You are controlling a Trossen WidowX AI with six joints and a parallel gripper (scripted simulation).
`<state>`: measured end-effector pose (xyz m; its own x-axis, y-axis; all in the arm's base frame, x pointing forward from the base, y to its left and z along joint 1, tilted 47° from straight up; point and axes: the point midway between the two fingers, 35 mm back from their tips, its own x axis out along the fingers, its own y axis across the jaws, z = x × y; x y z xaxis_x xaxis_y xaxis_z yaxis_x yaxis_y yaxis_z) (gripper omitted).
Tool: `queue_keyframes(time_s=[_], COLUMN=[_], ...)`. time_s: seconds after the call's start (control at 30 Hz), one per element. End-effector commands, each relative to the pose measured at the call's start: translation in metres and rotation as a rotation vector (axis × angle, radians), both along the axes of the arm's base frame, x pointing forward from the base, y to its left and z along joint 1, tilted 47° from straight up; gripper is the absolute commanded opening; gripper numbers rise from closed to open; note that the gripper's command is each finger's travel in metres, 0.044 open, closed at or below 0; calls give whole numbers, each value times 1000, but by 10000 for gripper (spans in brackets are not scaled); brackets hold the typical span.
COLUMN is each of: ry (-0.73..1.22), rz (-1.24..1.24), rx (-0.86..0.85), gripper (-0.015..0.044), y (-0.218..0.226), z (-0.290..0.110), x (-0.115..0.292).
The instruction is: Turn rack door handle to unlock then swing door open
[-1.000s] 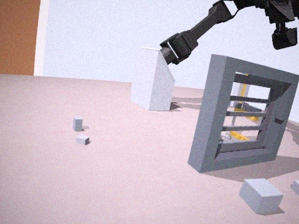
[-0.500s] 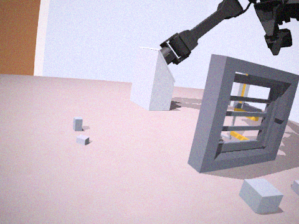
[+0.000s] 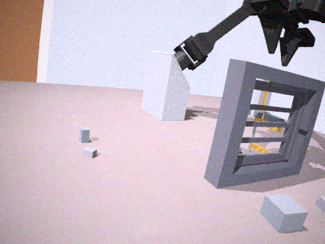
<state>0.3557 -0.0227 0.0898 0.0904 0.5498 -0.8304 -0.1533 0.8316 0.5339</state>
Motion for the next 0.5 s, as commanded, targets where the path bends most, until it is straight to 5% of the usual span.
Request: queue_keyframes(time_s=[0.0,0.47], ry=[84,233], rz=[1,-20], rx=[81,230], gripper=[283,283], y=[-1,-4], z=[-7,-16], x=[-3,-9])
